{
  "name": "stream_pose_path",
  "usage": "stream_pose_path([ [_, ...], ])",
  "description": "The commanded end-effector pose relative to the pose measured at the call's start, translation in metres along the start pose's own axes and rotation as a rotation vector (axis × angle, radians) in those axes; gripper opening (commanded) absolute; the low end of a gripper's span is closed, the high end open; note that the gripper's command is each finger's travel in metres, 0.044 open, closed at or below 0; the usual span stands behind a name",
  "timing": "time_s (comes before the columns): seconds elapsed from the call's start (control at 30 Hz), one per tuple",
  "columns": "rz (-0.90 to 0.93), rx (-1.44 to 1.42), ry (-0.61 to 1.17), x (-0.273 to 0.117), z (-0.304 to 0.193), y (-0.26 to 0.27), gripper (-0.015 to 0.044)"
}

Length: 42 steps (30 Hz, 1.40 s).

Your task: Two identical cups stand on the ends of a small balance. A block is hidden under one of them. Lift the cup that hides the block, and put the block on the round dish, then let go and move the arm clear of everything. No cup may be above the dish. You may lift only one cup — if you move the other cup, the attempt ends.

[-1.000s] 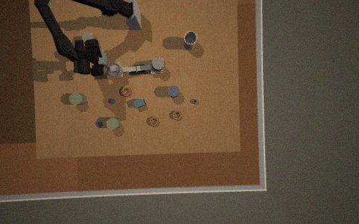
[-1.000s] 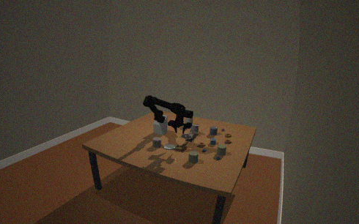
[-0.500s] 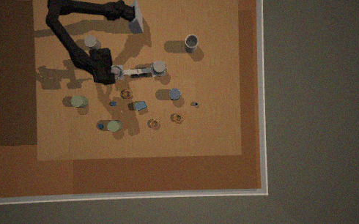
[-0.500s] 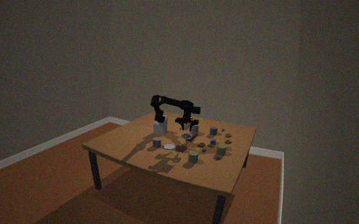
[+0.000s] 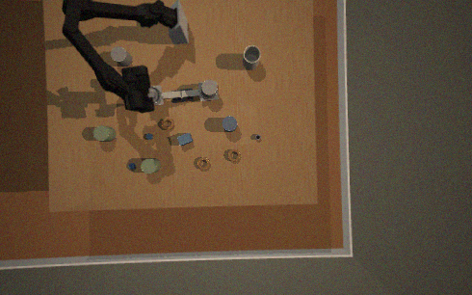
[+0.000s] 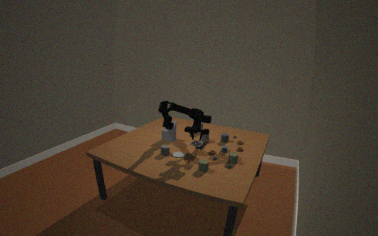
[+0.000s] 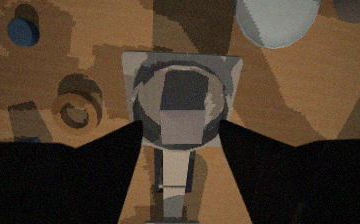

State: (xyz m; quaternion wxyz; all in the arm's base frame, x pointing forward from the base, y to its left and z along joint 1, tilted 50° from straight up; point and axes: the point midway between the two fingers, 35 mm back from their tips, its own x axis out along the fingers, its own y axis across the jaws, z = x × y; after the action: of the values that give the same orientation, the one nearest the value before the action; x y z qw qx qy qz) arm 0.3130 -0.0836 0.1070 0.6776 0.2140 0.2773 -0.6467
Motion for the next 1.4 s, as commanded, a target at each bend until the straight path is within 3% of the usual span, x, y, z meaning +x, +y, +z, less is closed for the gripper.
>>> stream_pose_path([
  [0.0,0.000,-0.006,-0.006,0.007,0.000,0.000,0.0260],
  [0.37,0.000,-0.006,-0.008,0.022,0.001,-0.001,0.0260],
  [0.53,0.000,-0.006,-0.008,0.022,0.001,-0.001,0.0129],
  [0.77,0.000,-0.006,-0.008,0.022,0.001,-0.001,0.0082],
  [0.87,0.000,-0.007,-0.006,0.021,0.000,-0.001,0.0003],
  [1.37,0.000,-0.009,0.001,-0.052,-0.002,0.002,0.0000],
])
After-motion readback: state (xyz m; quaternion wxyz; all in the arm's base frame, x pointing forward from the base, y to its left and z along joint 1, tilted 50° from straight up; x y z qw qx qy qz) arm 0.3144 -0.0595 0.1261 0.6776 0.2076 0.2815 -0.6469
